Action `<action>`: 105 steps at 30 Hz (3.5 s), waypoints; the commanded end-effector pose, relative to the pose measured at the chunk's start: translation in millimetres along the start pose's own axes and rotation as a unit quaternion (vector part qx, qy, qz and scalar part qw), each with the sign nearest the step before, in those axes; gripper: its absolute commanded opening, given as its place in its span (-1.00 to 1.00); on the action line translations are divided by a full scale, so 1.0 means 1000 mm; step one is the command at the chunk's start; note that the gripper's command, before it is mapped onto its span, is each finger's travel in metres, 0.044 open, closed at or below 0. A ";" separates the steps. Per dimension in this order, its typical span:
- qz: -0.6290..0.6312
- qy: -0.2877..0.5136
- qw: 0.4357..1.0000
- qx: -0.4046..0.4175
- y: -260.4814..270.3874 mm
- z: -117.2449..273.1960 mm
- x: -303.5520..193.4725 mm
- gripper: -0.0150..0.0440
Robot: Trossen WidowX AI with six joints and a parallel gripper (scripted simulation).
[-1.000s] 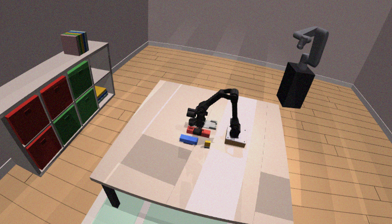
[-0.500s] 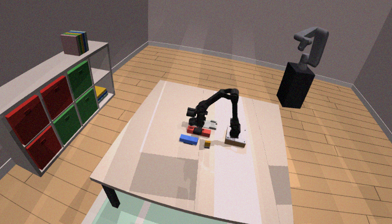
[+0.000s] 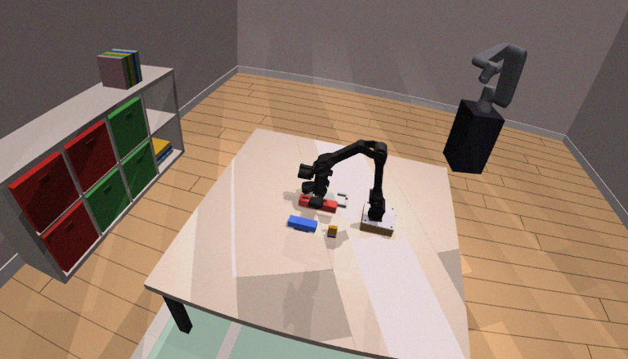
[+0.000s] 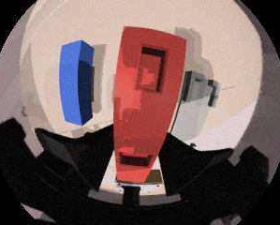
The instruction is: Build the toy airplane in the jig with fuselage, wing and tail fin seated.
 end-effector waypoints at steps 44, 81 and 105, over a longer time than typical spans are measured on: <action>0.007 -0.005 1.000 -0.002 -0.057 0.048 0.002 -0.49; 0.012 -0.004 1.000 -0.005 -0.123 0.011 -0.006 0.17; 0.012 -0.004 1.000 -0.005 -0.123 -0.009 -0.005 0.17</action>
Point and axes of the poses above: the point midway between the two fingers, 35 mm back from their tips, its own z axis back along the fingers, its own y axis across the jaws, x = y × z, the point moved 7 cm from there along z, back along the fingers, and after that the axes turned 12 degrees about -z, right-handed, at the moved point
